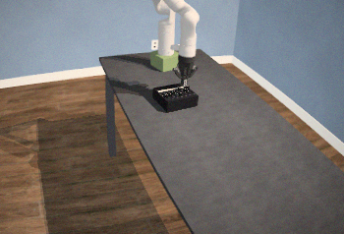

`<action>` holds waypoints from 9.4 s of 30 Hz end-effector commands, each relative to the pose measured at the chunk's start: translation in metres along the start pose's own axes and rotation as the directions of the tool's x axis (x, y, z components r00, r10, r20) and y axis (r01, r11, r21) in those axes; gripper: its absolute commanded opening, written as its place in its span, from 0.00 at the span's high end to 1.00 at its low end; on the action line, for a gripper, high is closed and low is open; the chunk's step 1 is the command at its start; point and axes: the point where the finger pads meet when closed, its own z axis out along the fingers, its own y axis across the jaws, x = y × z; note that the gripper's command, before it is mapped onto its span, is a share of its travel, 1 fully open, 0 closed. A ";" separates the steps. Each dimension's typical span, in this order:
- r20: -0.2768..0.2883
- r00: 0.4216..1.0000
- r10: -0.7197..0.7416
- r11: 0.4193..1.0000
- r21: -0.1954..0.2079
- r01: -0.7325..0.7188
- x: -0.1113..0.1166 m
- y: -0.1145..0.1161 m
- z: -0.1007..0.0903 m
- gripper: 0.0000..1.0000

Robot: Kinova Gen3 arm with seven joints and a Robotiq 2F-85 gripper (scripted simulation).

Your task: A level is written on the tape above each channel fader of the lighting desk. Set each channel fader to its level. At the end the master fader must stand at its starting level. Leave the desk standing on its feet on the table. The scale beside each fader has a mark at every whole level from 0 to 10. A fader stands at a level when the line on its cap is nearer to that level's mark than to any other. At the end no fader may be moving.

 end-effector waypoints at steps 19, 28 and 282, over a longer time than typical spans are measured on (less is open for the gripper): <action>0.001 1.000 -0.001 1.000 0.000 0.001 0.000 0.000 0.000 1.00; 0.001 1.000 -0.001 1.000 0.000 0.001 0.000 0.000 0.000 1.00; 0.001 1.000 -0.001 1.000 0.000 0.001 -0.010 0.000 -0.103 0.00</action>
